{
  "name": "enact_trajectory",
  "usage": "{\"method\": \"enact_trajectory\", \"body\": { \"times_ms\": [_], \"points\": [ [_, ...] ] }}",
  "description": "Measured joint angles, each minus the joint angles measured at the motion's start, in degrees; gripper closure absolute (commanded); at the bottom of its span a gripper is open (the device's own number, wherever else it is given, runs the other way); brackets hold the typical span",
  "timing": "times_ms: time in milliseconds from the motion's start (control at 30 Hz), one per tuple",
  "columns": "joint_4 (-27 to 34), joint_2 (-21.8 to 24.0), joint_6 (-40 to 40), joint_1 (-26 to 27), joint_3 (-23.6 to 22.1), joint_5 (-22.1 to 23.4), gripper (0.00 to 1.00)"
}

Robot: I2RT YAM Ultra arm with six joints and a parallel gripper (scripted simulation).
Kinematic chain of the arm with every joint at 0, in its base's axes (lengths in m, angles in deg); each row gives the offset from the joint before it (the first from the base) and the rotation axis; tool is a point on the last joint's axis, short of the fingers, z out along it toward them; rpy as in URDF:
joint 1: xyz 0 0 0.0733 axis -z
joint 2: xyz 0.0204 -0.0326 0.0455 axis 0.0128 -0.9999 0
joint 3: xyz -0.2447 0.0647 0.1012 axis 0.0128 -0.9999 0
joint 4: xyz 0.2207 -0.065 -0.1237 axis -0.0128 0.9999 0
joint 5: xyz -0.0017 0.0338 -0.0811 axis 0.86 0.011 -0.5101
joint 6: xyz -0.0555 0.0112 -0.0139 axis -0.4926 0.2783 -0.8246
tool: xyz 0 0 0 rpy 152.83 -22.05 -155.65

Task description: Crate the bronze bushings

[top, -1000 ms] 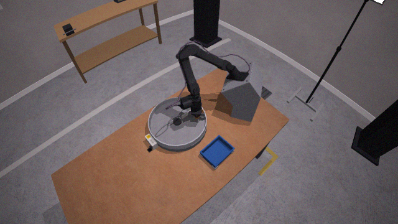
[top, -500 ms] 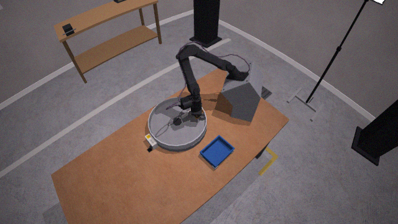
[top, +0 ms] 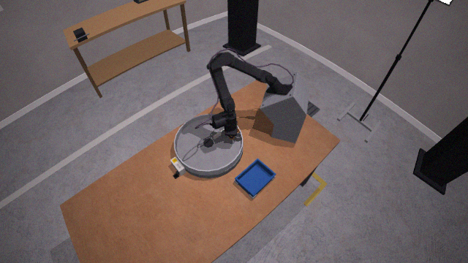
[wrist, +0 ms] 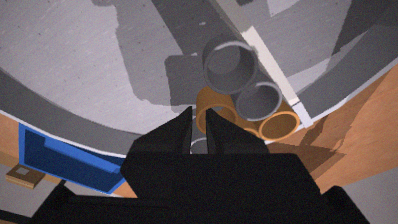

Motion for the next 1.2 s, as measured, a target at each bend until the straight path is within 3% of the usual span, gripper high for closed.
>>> {"method": "enact_trajectory", "body": {
  "times_ms": [500,533,1200],
  "points": [
    [0.0,0.0,0.0,0.0,0.0,0.0,0.85],
    [0.0,0.0,0.0,0.0,0.0,0.0,1.0],
    [-0.11,0.04,-0.02,-0.17,0.02,0.5,1.0]
  ]
}}
